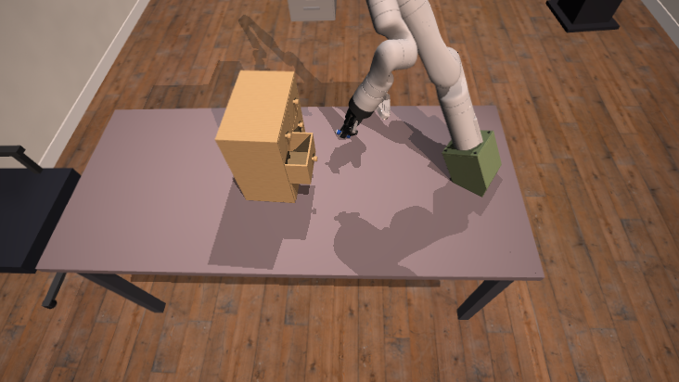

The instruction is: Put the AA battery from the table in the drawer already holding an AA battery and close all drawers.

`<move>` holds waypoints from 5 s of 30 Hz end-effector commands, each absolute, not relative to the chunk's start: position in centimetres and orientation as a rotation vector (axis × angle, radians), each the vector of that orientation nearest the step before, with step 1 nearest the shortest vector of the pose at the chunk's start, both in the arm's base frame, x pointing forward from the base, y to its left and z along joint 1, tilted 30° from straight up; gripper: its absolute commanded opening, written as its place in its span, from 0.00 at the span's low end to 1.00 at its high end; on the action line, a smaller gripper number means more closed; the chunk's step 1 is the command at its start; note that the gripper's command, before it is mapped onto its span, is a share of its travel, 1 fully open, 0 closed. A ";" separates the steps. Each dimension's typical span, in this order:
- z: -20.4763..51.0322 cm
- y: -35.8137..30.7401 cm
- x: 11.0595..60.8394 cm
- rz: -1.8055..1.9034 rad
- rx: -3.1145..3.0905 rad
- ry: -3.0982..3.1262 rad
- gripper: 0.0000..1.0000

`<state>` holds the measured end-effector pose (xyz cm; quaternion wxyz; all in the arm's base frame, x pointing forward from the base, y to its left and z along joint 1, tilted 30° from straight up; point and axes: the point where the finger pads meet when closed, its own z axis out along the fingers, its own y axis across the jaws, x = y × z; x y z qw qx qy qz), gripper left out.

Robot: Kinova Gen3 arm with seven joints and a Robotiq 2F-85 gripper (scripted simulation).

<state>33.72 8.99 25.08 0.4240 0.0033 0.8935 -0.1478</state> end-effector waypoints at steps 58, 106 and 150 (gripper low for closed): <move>26.6 10.2 38.4 -0.361 0.007 2.076 0.09; 30.3 9.7 46.6 -0.361 0.007 2.076 0.09; 30.3 9.7 46.5 -0.361 0.007 2.076 1.00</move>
